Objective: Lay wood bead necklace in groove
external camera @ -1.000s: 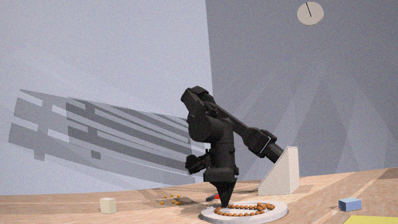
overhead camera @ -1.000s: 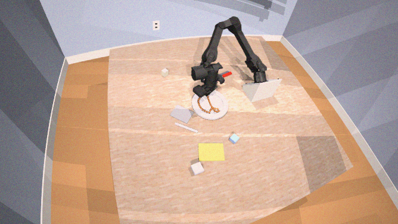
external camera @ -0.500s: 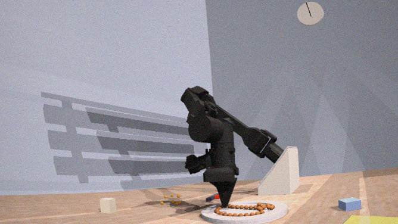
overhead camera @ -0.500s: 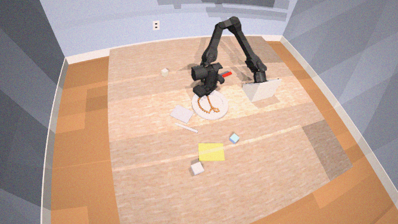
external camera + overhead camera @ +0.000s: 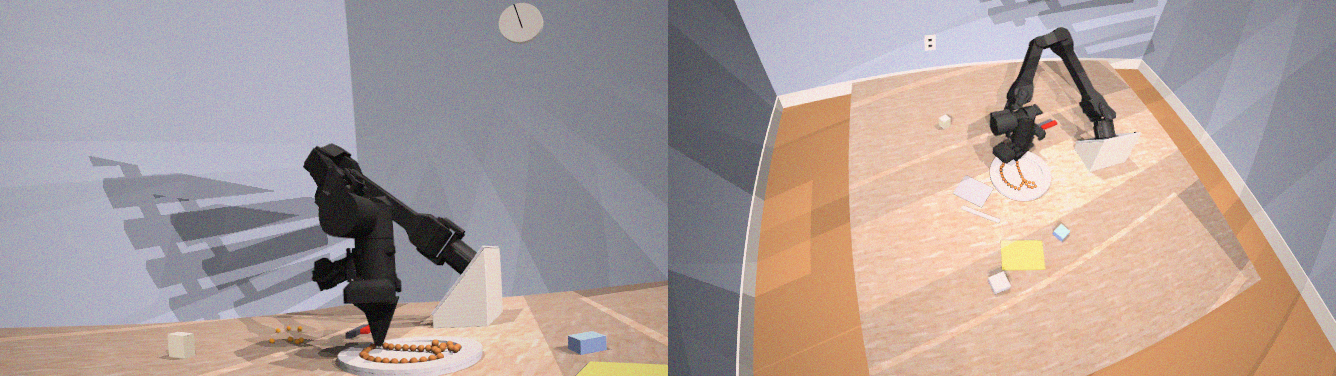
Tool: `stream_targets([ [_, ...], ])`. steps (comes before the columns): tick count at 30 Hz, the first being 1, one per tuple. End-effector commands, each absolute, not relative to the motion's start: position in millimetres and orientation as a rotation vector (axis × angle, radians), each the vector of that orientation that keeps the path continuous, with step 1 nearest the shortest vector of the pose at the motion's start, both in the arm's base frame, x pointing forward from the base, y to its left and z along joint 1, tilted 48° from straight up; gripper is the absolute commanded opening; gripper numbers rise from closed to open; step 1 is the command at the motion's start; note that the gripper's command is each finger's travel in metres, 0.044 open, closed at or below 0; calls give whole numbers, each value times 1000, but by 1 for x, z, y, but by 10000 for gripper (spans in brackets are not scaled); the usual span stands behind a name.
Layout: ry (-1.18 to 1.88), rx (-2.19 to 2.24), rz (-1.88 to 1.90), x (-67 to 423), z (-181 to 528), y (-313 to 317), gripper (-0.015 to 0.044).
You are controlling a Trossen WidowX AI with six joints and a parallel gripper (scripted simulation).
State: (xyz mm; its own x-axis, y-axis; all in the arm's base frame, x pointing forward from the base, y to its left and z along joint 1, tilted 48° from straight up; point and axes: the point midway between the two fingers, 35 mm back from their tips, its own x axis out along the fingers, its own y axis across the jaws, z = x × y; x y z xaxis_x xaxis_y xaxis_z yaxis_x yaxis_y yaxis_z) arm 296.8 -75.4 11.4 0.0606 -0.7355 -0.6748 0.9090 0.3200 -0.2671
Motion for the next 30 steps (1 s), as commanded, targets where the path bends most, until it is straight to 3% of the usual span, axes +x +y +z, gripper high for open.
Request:
stream_targets([
  [1,830,255,-1264,297,14,-73,0],
  [25,830,254,-1264,287,16,-87,0],
  [30,824,263,-1260,290,19,-84,131],
])
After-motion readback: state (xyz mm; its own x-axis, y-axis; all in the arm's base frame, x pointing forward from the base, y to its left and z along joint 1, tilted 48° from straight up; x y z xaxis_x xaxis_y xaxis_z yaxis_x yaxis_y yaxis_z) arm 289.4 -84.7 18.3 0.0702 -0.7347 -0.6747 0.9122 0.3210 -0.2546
